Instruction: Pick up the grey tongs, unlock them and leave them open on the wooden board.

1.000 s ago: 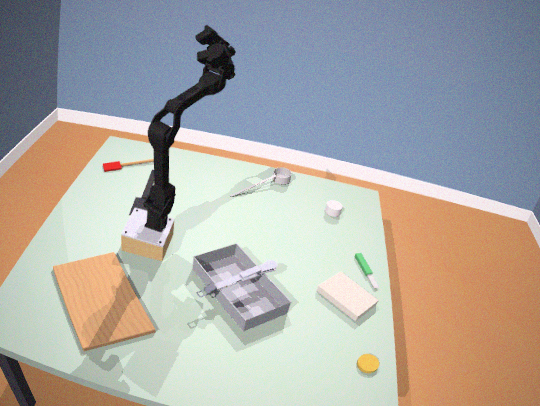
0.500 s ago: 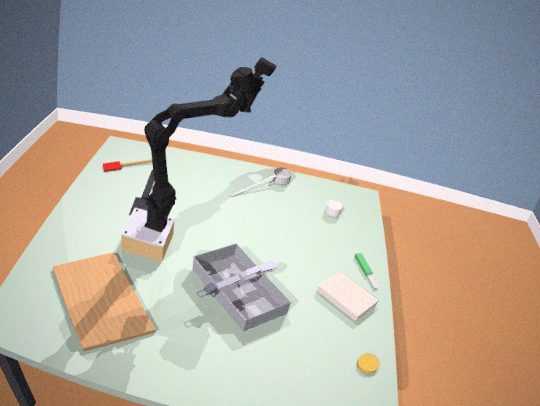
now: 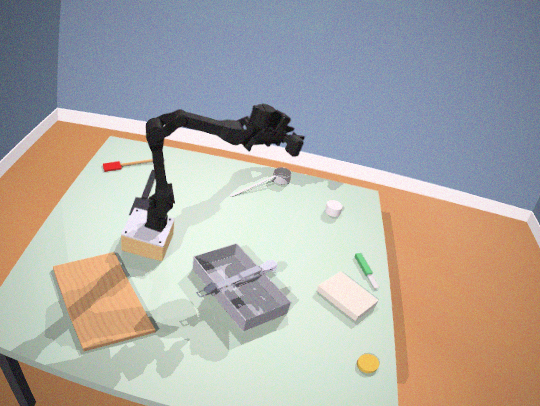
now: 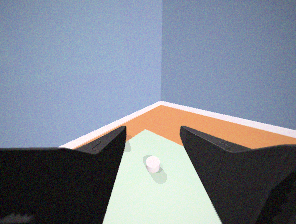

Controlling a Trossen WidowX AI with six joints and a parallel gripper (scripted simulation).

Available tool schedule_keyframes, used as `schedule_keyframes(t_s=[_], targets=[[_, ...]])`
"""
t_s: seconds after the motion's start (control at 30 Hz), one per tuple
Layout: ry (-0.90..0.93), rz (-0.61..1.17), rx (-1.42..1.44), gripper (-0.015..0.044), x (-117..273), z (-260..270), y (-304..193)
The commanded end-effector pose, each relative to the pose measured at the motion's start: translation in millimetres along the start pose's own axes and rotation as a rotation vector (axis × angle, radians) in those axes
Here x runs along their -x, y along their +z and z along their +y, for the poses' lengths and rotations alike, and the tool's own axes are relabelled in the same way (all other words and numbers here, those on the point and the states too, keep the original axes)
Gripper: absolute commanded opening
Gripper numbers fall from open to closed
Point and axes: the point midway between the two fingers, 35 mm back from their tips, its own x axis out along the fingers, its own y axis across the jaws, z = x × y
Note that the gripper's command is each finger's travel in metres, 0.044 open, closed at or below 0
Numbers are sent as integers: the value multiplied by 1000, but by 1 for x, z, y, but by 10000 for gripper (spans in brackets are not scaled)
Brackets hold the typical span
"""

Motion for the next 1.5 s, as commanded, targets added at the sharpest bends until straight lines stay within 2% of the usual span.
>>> schedule_keyframes(t_s=[0.0,0.23,0.43,0.63,0.83,0.9,1.47], targets=[[-166,84,-271,260,13,-45,-37],[-565,138,-836,260,63,-125,-115],[-950,48,-1288,260,128,-172,-181],[-1354,-179,-1679,260,205,-193,-242],[-1749,-544,-1961,260,283,-189,-293],[-1792,-593,-1984,260,291,-187,-298],[-1791,-593,-1983,260,294,-197,-302]])
